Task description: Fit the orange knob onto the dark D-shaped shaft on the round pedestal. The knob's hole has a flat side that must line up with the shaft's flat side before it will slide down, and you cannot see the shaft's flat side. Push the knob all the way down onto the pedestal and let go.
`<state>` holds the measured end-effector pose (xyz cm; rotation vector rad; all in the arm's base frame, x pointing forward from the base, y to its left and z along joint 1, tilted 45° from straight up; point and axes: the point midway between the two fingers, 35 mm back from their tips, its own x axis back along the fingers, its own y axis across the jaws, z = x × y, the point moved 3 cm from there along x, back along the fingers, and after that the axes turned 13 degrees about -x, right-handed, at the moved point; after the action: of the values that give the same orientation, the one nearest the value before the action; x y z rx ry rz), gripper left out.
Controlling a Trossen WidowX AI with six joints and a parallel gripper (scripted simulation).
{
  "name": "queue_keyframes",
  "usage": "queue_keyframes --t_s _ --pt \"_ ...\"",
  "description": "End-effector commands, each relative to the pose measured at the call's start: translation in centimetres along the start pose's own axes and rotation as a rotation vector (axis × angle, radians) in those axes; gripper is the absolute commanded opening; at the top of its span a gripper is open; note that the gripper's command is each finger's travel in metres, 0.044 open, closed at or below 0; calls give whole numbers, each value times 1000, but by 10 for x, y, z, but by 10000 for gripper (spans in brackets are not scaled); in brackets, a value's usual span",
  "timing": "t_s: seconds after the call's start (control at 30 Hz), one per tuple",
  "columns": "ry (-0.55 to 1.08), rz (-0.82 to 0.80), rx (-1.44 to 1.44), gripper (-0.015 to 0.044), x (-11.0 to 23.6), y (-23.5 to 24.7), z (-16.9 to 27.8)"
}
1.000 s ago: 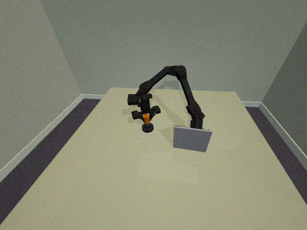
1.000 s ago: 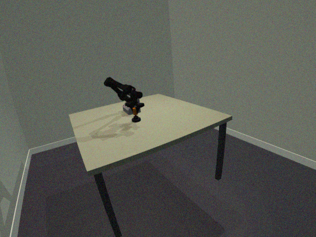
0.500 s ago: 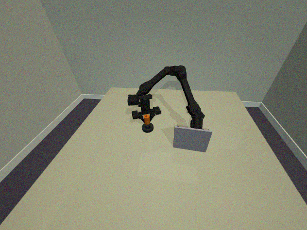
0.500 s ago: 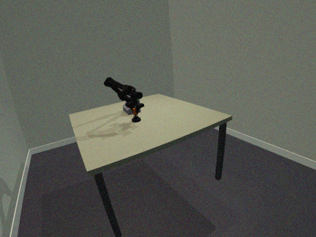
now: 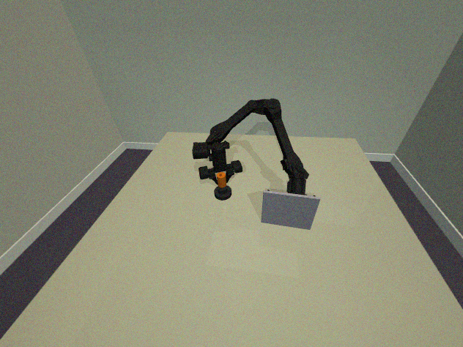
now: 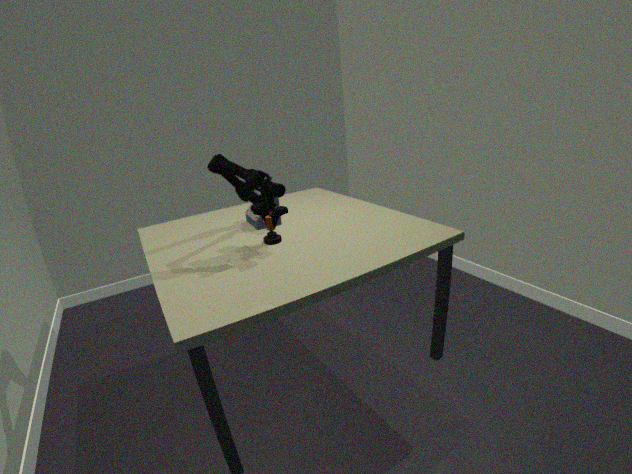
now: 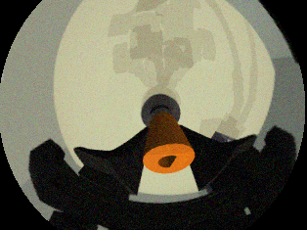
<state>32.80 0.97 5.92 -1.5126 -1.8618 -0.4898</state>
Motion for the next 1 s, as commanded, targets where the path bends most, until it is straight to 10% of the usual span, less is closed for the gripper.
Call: queue_keyframes --t_s 0.0,0.97 --pt "1 -2 -73 0 2 0 0" --pt "1 -2 -195 0 0 0 1"
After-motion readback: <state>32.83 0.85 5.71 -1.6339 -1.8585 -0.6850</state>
